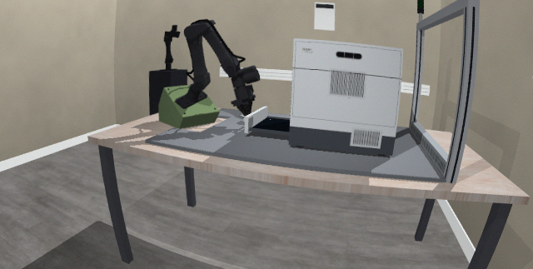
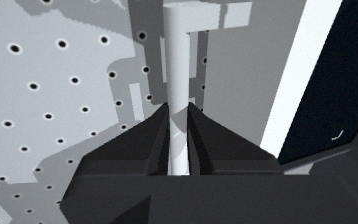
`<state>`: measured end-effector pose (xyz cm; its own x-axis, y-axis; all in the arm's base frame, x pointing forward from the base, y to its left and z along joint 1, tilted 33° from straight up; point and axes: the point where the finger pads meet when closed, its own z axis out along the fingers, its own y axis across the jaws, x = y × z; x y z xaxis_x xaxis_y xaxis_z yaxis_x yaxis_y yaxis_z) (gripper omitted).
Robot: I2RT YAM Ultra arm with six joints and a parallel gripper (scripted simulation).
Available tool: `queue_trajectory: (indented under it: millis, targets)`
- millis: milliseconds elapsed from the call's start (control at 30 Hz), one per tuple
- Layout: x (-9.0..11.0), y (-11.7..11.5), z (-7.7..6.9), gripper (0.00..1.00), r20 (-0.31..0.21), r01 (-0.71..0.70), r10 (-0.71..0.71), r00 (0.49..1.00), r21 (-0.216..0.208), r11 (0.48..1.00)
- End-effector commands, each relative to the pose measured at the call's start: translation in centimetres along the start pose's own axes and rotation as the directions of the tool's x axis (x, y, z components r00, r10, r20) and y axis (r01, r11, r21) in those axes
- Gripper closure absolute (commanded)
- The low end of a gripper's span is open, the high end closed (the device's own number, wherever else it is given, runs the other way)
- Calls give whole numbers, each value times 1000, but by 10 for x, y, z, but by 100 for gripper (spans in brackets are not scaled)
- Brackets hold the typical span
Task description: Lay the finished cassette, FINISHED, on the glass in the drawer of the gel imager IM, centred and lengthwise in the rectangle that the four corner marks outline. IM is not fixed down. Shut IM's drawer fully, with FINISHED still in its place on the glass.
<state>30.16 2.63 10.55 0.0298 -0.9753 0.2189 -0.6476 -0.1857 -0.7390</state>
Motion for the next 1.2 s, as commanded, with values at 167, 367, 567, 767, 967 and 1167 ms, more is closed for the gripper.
queue_trajectory:
  millis: [167, 367, 567, 767, 967, 1167]
  targets:
    - [-2, 26, -7, 100, 7, 14, -13, 1000, -77, 997]
    - [-2, 3, -10, 100, 10, -1, 1, 1000, -36, 999]
    - [-4, 4, -2, 100, 15, 7, -6, 1000, -72, 997]
    - [-1, -1, 1, 100, 10, 1, 0, 1000, -74, 997]
    - [-1, -5, 2, 100, 9, 0, 1, 1000, -74, 997]
    - [-1, -5, 2, 100, 10, 1, 0, 1000, -74, 997]
